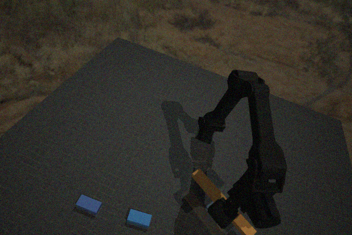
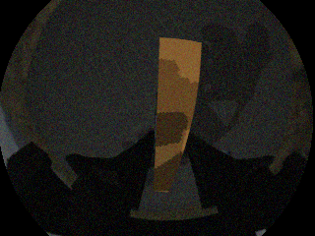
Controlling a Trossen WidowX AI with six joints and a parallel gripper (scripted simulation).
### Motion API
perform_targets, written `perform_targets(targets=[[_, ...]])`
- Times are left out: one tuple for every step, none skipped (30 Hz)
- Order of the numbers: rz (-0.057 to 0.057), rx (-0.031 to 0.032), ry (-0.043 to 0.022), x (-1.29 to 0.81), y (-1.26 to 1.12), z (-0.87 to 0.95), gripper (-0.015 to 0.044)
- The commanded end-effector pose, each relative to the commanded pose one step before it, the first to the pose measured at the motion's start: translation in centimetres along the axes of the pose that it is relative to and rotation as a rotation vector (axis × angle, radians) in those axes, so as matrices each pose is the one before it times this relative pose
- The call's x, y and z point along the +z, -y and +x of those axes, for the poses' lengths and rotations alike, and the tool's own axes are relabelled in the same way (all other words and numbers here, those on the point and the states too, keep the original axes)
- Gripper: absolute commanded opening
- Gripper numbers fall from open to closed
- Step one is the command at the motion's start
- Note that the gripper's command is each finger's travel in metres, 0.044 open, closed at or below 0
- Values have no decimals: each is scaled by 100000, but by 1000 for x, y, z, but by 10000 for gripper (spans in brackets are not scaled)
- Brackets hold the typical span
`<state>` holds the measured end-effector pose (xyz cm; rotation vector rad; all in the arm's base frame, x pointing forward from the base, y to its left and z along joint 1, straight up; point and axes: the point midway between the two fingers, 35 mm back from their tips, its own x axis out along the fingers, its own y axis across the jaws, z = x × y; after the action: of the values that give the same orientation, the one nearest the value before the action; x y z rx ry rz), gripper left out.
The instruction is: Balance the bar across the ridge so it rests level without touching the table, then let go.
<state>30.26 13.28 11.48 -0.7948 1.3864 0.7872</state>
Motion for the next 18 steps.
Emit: perform_targets(targets=[[4, 0, -12, -3, 1, 3, 185], [0, 0, 0, 0, 0, 0, 185], [0, 0, 0, 0, 0, 0, 185], [0, 0, 0, 0, 0, 0, 211], [0, 0, 0, 0, 0, 0, 237], [0, 0, 0, 0, 0, 0, 264], [0, 0, 0, 0, 0, 0, 290], [0, 0, 0, 0, 0, 0, 316], [0, 0, 0, 0, 0, 0, 343], [0, 0, 0, 0, 0, 0, 369], [0, 0, 0, 0, 0, 0, 395], [0, 0, 0, 0, 0, 0, 421], [0, 0, 0, 0, 0, 0, 440], [0, 0, 0, 0, 0, 0, 440], [0, 0, 0, 0, 0, 0, 440], [0, -12, 19, 29, 20, -177, 440], [0, -36, 56, 80, 56, -533, 440], [1, -59, 91, 113, 79, -891, 440]])
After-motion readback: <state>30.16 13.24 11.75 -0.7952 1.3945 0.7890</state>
